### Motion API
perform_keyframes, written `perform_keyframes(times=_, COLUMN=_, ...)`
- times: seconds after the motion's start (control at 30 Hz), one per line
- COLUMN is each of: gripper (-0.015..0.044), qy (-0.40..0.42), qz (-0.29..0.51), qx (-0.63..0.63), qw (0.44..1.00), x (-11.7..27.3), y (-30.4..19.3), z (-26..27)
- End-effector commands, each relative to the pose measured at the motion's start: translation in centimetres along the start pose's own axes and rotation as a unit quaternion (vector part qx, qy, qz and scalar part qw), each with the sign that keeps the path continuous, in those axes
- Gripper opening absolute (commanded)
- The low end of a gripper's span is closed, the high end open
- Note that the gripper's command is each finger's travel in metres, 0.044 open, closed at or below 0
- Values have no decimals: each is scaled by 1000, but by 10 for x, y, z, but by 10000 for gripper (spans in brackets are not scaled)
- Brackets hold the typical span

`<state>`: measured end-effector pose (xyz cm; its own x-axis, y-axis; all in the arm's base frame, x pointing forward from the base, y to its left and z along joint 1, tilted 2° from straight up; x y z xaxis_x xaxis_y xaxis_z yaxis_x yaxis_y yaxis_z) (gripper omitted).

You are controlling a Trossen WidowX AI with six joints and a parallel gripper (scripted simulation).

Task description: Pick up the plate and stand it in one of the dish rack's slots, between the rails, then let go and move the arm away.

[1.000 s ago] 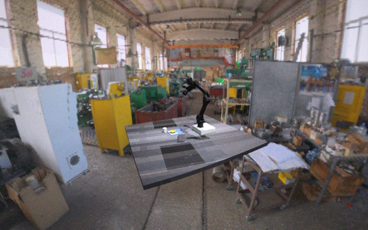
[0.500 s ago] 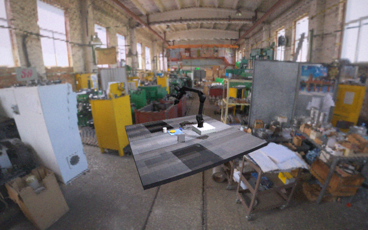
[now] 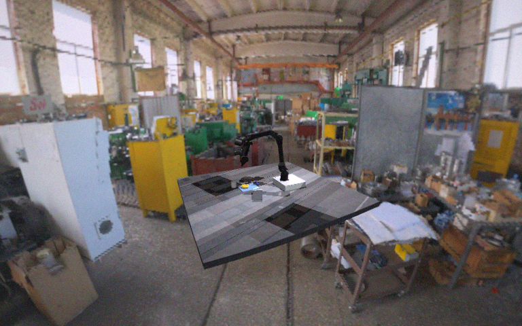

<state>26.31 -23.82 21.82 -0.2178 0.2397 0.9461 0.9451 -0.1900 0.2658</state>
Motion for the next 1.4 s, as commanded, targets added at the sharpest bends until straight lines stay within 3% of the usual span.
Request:
perform_keyframes(times=0.0, gripper=400, qy=50, qz=38, qx=39, qw=997, x=-37, y=11, z=43)
perform_keyframes(times=0.3, gripper=400, qy=114, qz=114, qx=113, qw=980, x=-91, y=8, z=118)
perform_keyframes(times=1.37, gripper=400, qy=115, qz=115, qx=114, qw=980, x=-132, y=-5, z=126)
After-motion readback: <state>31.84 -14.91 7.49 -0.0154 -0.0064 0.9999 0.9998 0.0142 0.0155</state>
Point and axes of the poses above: the point midway between the two fingers, 35 mm back from their tips, its own x axis back along the fingers, its own z axis across the jaws, y = z × x, the point moved 6 cm from there along x, back along the fingers, and after that the axes turned 9 degrees about x, right-handed, at the moved point
